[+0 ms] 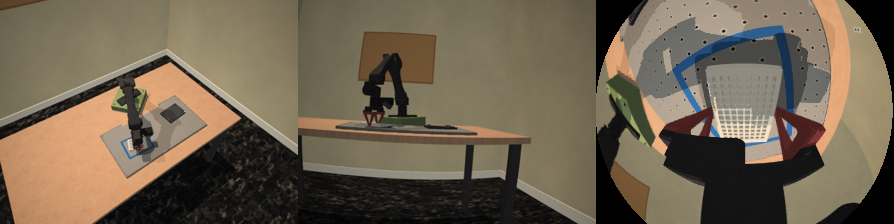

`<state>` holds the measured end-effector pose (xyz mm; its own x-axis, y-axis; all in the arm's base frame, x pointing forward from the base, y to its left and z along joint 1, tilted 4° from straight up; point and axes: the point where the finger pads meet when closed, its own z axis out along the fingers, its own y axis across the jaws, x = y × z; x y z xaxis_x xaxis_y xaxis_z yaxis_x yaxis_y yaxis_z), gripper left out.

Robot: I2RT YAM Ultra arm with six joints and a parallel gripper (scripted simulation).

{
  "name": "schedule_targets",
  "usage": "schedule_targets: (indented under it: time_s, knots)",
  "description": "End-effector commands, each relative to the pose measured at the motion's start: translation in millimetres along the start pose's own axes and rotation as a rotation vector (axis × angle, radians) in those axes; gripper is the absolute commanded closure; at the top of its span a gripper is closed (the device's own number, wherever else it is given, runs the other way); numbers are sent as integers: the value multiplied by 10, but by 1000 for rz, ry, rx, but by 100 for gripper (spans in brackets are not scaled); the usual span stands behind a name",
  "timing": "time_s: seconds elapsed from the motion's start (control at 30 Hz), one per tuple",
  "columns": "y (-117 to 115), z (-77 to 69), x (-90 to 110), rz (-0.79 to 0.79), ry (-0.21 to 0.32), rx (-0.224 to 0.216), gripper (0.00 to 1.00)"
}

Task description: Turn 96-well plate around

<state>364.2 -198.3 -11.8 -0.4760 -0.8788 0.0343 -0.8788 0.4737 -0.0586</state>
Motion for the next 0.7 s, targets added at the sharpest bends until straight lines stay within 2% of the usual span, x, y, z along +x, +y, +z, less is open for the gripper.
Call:
schedule_targets:
  time_s: [0.0,0.4,0.67]
  knots:
    - [-29,-43,-9,0,-6,14,0]
    - [-29,-43,-9,0,-6,14,0]
    - [-26,-257,-7,0,-6,14,0]
